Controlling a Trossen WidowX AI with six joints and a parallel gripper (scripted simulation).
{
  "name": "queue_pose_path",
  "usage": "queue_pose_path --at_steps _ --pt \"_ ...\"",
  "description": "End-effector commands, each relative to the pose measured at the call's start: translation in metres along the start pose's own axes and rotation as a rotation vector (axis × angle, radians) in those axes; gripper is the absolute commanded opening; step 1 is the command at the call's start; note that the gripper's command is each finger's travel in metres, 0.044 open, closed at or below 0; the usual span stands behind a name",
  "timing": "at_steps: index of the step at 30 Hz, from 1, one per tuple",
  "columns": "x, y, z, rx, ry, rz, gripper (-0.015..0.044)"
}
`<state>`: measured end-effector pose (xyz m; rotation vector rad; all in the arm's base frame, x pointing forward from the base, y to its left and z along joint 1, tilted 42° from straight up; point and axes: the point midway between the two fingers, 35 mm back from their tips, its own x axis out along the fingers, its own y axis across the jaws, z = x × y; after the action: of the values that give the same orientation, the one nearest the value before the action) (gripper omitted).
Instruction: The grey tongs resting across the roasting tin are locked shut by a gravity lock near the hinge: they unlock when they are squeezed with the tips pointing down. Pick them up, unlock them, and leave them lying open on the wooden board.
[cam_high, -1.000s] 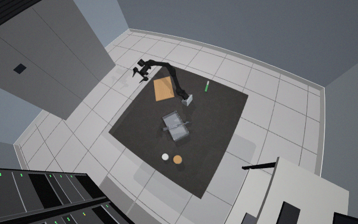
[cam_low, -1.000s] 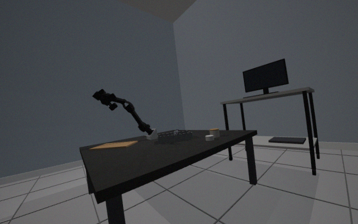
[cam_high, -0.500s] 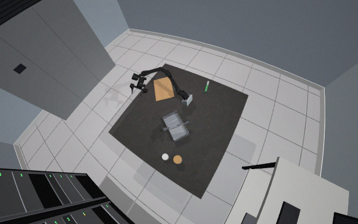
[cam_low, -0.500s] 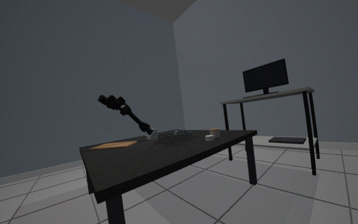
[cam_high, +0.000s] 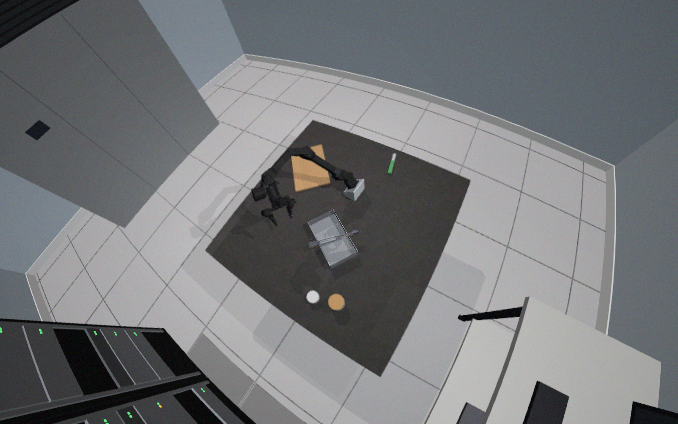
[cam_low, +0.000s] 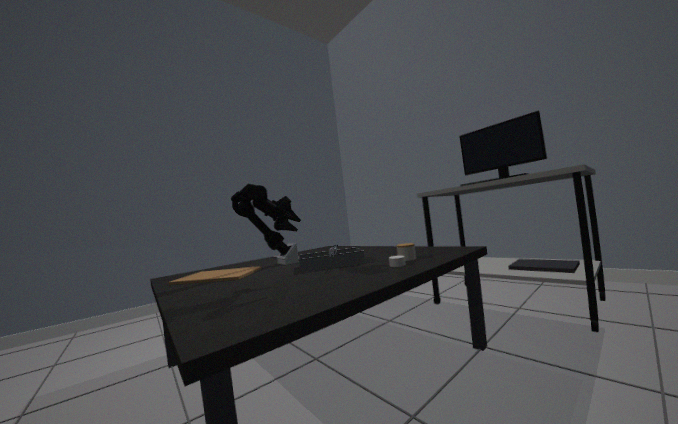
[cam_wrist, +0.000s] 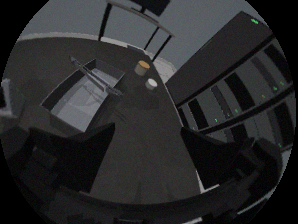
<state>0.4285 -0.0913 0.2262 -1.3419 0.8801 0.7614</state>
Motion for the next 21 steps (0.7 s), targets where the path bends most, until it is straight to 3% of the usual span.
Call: queue_pose_path --at_steps 1,12,21 --pt "0.056 0.028 0.032 -0.129 0.062 0.198 0.0440" --pt "0.177 0.152 0.122 -0.773 0.406 0.736 0.0440" --pt "0.189 0.173 0.132 -0.913 0.477 0.803 0.0440"
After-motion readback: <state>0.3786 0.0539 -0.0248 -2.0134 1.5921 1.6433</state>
